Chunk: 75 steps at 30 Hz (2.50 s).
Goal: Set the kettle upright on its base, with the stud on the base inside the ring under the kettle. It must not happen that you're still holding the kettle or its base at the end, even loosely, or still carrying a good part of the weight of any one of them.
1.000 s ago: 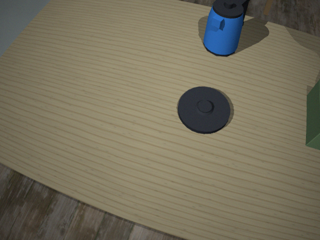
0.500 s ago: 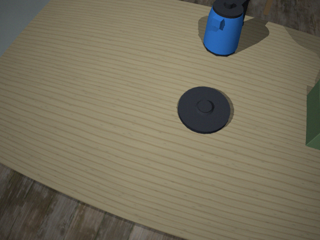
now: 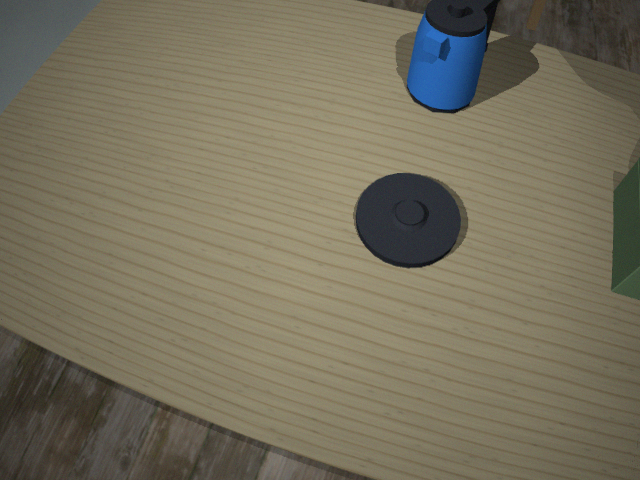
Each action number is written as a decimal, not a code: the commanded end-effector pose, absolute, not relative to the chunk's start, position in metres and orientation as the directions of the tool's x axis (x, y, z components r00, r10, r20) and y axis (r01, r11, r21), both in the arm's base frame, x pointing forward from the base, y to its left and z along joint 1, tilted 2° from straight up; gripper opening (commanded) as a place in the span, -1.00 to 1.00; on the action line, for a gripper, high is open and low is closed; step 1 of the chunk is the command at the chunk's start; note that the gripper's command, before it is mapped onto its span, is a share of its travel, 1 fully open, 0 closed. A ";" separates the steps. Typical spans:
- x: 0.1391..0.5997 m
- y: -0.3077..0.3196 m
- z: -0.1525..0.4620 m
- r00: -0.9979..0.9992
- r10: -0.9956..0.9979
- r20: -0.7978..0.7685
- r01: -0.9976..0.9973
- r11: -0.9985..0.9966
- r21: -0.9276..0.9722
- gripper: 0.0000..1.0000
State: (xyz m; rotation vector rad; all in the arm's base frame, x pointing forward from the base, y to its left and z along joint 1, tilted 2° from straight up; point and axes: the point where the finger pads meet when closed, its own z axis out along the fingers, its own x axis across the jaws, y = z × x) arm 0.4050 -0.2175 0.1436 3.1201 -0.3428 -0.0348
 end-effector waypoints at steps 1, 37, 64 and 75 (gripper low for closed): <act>0.402 -0.216 0.127 0.975 -0.218 -0.033 -0.219 -0.976 -0.002 1.00; 0.402 -0.216 0.072 0.976 -0.218 -0.025 -0.218 -0.976 -0.002 1.00; 0.403 -0.215 0.072 0.976 -0.218 -0.025 -0.218 -0.976 -0.002 1.00; 0.405 -0.211 0.072 0.976 -0.218 -0.025 -0.218 -0.976 -0.002 1.00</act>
